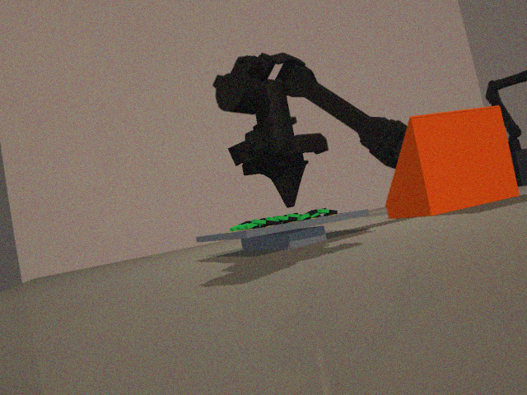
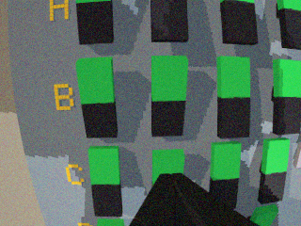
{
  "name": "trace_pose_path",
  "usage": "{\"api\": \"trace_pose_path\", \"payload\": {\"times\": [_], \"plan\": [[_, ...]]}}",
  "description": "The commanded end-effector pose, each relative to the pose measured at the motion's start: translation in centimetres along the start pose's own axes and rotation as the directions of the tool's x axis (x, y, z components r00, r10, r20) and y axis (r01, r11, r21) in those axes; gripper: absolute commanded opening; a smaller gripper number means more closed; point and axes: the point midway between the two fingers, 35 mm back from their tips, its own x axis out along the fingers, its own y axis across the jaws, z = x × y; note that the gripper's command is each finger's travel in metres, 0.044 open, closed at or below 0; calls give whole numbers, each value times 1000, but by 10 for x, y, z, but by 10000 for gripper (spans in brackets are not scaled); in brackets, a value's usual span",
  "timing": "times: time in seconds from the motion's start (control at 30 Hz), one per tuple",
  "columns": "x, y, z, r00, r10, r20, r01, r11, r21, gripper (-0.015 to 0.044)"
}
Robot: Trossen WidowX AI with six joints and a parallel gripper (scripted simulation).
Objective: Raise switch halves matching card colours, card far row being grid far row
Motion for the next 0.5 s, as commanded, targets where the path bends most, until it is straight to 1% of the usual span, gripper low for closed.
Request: {"api": "trace_pose_path", "payload": {"times": [0.0,0.47], "plan": [[7,-1,-1,1000,-5,-4,5,1000,-4,0],[10,-1,-1,1000,-5,-4,5,1000,-4,0]]}}
